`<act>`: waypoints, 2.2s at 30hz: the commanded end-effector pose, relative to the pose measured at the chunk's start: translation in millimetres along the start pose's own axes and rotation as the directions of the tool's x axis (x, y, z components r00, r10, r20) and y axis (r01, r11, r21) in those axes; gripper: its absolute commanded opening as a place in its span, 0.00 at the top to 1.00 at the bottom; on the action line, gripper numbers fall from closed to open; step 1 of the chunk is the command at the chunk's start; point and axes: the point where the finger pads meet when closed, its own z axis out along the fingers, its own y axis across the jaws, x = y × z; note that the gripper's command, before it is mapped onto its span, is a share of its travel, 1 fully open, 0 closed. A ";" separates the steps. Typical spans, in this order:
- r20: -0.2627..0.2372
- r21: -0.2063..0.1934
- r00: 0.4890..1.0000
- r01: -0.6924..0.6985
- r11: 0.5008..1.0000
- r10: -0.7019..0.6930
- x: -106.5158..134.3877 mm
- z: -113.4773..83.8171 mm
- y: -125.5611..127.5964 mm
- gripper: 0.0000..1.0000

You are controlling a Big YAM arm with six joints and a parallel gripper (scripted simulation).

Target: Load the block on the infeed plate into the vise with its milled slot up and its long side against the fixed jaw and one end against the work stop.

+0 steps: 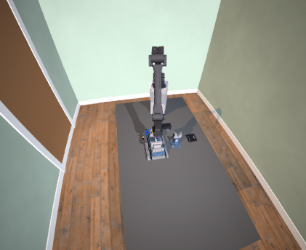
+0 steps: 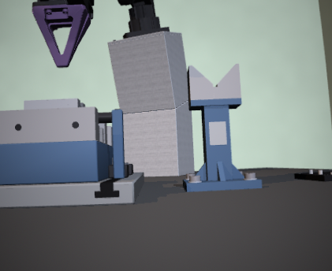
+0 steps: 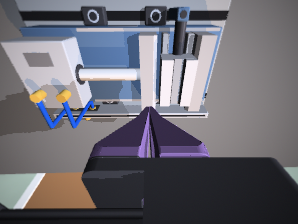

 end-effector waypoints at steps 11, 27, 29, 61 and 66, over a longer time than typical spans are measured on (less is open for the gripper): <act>0.000 0.013 1.000 -0.001 1.000 0.001 -3.8 -9.1 -7.9 1.00; -0.002 0.002 0.983 -0.184 0.983 0.184 10.8 -0.7 -11.4 1.00; -0.002 0.002 0.956 -0.294 0.956 0.294 13.9 -0.7 -14.1 1.00; 0.003 0.005 0.275 -0.961 0.275 0.961 41.3 -1.3 -36.7 1.00; 0.021 0.014 0.139 -0.990 0.139 0.990 47.9 -10.5 -45.5 1.00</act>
